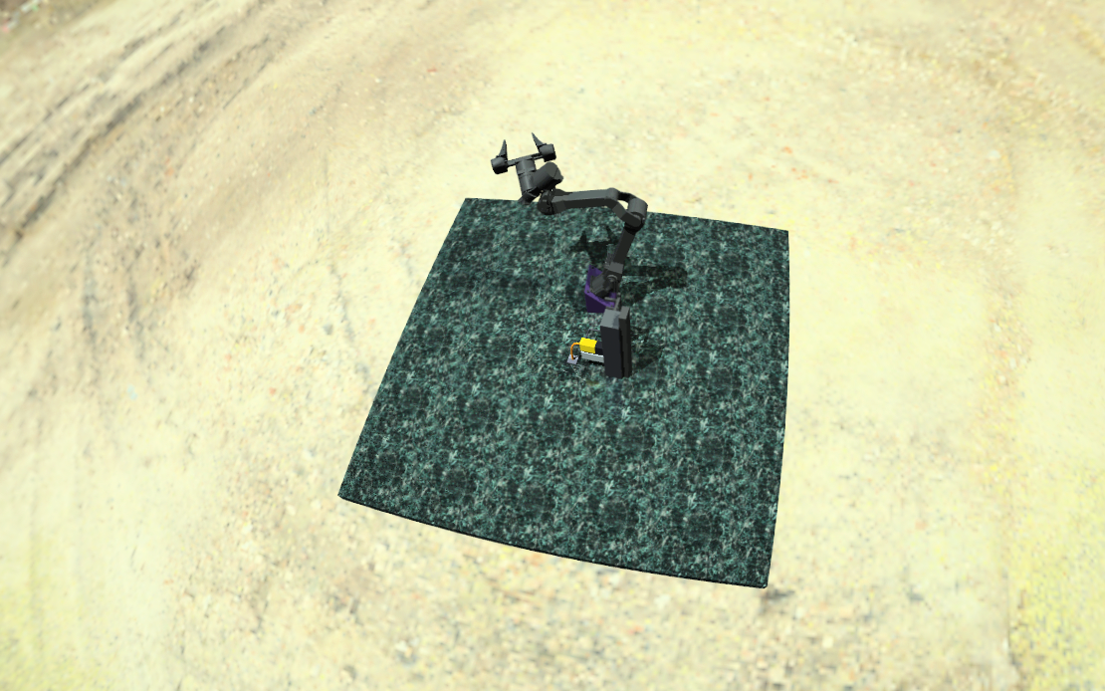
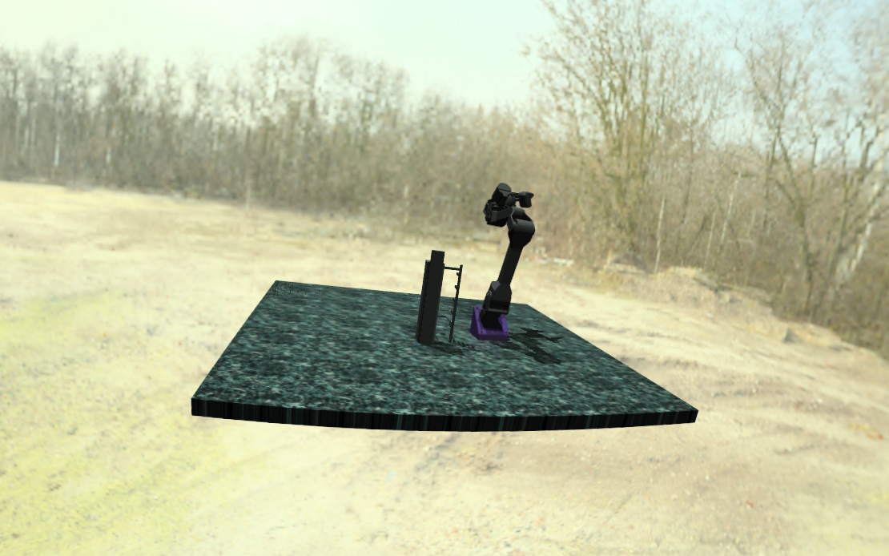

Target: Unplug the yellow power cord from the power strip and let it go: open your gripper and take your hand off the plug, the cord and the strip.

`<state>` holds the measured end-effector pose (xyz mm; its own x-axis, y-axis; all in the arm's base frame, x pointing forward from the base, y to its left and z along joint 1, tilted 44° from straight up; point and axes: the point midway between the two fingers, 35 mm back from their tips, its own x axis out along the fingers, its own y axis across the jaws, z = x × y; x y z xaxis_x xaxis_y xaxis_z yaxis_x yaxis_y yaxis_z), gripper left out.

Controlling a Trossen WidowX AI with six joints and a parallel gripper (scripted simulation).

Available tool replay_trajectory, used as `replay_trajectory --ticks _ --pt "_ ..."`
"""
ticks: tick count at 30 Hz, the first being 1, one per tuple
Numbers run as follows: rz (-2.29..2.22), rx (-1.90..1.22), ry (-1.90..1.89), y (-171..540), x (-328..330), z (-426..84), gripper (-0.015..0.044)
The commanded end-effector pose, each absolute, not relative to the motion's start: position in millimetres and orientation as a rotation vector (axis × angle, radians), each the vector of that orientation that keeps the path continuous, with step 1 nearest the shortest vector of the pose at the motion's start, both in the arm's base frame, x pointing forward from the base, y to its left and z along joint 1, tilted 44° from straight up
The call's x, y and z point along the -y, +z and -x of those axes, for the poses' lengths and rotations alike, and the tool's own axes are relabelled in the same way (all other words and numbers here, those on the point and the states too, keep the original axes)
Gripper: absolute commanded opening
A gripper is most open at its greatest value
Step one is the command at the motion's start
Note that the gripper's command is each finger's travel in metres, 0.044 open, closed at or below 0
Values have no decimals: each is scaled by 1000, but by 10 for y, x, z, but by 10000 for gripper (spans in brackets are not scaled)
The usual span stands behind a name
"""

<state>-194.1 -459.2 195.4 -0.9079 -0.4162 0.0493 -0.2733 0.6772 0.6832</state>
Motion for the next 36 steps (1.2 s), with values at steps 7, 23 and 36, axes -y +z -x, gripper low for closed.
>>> replay_trajectory --ticks 7,23,36 --pt "-955 2237 -1493 1547 5006 1224 216" --pt "-1642 561 -1909 252 4611 -936 160" --pt "-1826 -669 -1579 -195 3009 -2001 160"
